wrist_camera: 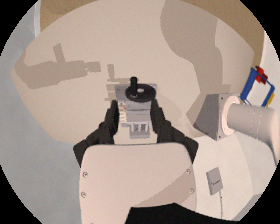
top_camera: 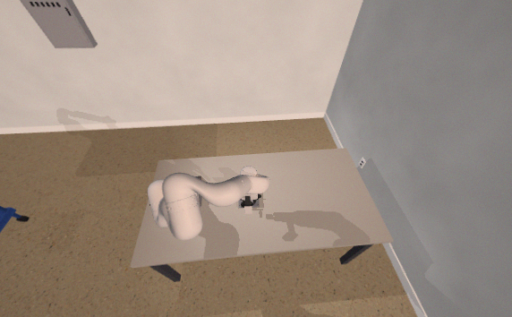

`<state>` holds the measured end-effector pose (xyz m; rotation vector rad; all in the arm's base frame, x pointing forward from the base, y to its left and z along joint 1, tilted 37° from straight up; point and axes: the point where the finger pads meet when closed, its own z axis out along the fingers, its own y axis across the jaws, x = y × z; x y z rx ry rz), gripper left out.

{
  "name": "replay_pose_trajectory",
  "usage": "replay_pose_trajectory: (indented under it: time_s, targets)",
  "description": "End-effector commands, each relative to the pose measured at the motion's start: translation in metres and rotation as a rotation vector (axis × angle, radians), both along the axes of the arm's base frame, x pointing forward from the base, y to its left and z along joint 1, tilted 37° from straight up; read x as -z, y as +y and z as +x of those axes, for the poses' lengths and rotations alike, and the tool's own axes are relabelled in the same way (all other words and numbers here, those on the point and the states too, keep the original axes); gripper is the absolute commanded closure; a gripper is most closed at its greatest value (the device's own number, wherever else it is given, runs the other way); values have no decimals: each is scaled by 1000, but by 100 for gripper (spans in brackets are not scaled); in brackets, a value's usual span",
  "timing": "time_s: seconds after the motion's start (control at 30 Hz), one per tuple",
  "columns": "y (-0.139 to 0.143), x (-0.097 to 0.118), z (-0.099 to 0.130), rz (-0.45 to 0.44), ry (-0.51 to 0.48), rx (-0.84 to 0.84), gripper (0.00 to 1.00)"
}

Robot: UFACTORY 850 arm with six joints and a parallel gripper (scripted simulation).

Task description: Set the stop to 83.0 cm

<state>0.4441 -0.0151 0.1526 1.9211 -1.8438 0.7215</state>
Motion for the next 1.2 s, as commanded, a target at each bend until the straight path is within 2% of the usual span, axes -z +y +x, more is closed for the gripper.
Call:
replay_pose_trajectory:
  time_s: [0.0,0.2,0.33,0.47,0.83,1.17]
  targets:
    - [1,-1,1,0,-1,0,43]
    - [4,1,4,0,-1,0,43]
    - [33,18,40,0,-1,0,43]
    - [47,26,57,0,-1,0,43]
    - [31,49,60,0,-1,0,43]
    - [31,49,60,0,-1,0,43]
